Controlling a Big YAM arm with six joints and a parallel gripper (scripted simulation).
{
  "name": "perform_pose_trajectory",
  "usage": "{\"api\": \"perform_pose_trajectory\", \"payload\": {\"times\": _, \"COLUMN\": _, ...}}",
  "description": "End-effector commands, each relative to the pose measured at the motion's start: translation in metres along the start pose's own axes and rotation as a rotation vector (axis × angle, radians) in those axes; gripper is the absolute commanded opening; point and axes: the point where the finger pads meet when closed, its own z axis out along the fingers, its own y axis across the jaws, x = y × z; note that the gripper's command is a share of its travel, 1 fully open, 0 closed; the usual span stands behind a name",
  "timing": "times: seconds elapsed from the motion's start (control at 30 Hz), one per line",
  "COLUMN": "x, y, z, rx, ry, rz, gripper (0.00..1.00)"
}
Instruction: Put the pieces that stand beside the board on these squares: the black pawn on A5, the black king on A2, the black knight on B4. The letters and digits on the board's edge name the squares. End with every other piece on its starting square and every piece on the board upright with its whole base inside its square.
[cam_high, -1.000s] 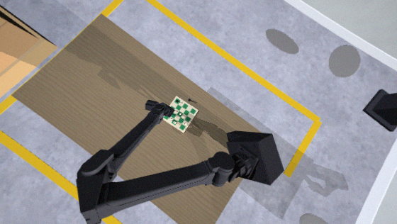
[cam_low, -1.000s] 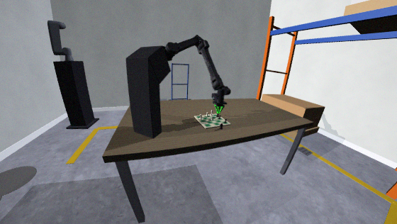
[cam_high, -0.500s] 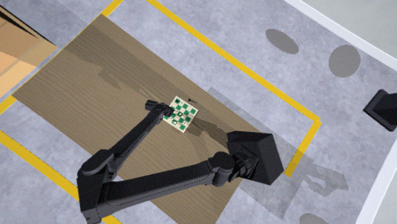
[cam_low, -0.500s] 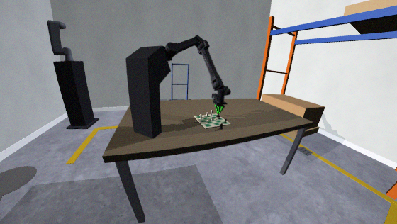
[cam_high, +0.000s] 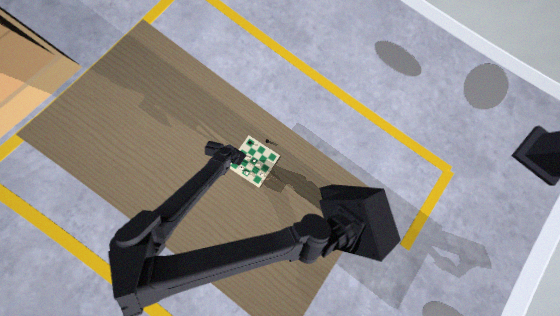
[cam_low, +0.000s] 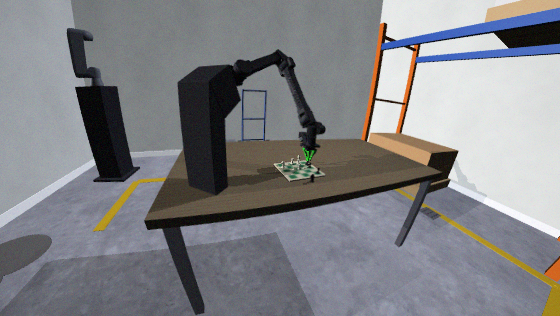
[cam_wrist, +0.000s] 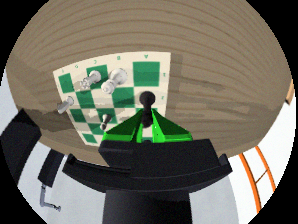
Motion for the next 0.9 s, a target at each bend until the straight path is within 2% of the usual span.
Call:
{"api": "perform_pose_trajectory", "payload": {"times": 0.0, "x": -0.0036, "y": 0.0015, "z": 0.0087, "rx": -0.002, "ry": -0.01, "rz": -0.003, "gripper": 0.0}}
{"api": "perform_pose_trajectory", "payload": {"times": 0.7, "x": -0.0036, "y": 0.0015, "z": 0.0087, "rx": -0.002, "ry": -0.01, "rz": -0.003, "gripper": 0.0}}
{"api": "perform_pose_trajectory", "payload": {"times": 0.73, "x": -0.0036, "y": 0.0015, "z": 0.0087, "rx": -0.002, "ry": -0.01, "rz": -0.003, "gripper": 0.07}}
{"api": "perform_pose_trajectory", "payload": {"times": 0.8, "x": -0.0036, "y": 0.0015, "z": 0.0087, "rx": -0.002, "ry": -0.01, "rz": -0.003, "gripper": 0.07}}
{"api": "perform_pose_trajectory", "payload": {"times": 0.83, "x": -0.0036, "y": 0.0015, "z": 0.0087, "rx": -0.002, "ry": -0.01, "rz": -0.003, "gripper": 0.15}}
{"api": "perform_pose_trajectory", "payload": {"times": 0.87, "x": -0.0036, "y": 0.0015, "z": 0.0087, "rx": -0.002, "ry": -0.01, "rz": -0.003, "gripper": 0.15}}
